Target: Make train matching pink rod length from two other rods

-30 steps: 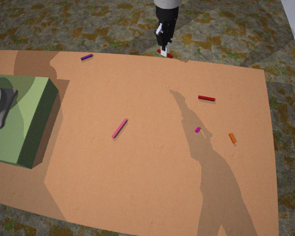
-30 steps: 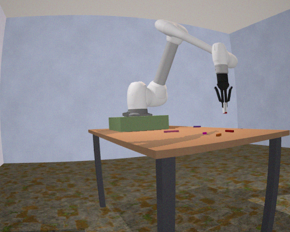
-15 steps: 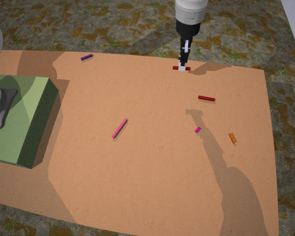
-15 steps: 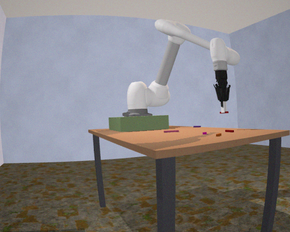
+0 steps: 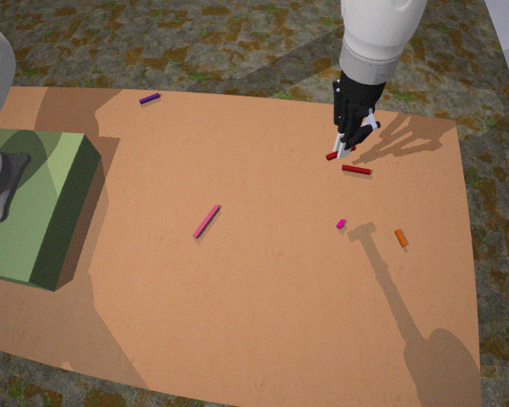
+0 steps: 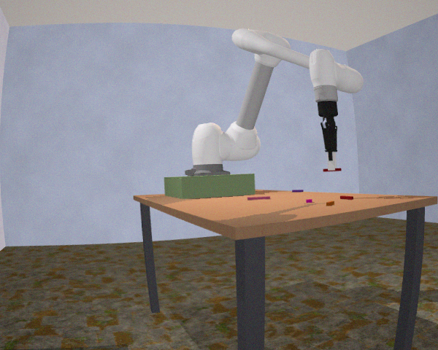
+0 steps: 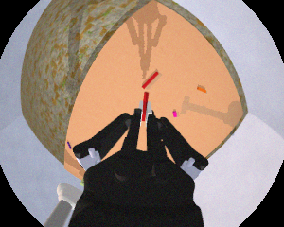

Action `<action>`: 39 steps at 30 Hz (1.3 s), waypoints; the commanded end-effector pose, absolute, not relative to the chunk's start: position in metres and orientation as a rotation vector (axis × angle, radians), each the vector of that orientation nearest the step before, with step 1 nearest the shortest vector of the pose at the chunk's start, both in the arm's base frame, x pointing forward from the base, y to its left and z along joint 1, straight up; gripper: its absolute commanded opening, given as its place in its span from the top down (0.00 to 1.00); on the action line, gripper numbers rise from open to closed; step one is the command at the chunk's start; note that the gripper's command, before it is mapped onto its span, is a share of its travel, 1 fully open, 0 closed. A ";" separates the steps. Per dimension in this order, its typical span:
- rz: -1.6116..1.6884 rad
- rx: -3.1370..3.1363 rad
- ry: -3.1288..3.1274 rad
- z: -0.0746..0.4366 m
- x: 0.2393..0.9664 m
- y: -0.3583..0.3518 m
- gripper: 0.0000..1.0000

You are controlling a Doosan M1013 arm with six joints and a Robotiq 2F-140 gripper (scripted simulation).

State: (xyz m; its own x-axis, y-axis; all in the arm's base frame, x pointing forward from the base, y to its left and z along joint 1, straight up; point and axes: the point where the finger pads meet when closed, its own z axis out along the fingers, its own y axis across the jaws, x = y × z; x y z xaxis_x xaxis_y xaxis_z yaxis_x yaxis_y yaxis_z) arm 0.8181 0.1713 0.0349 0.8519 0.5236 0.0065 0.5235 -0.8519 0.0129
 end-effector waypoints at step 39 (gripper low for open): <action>0.001 2.753 1.510 0.010 0.865 0.084 0.88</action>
State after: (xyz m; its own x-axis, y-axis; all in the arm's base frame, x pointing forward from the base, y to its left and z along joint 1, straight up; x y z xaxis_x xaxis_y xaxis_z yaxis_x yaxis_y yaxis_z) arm 0.8646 0.0843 0.0226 0.5389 0.8423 -0.0054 0.8424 -0.5389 0.0061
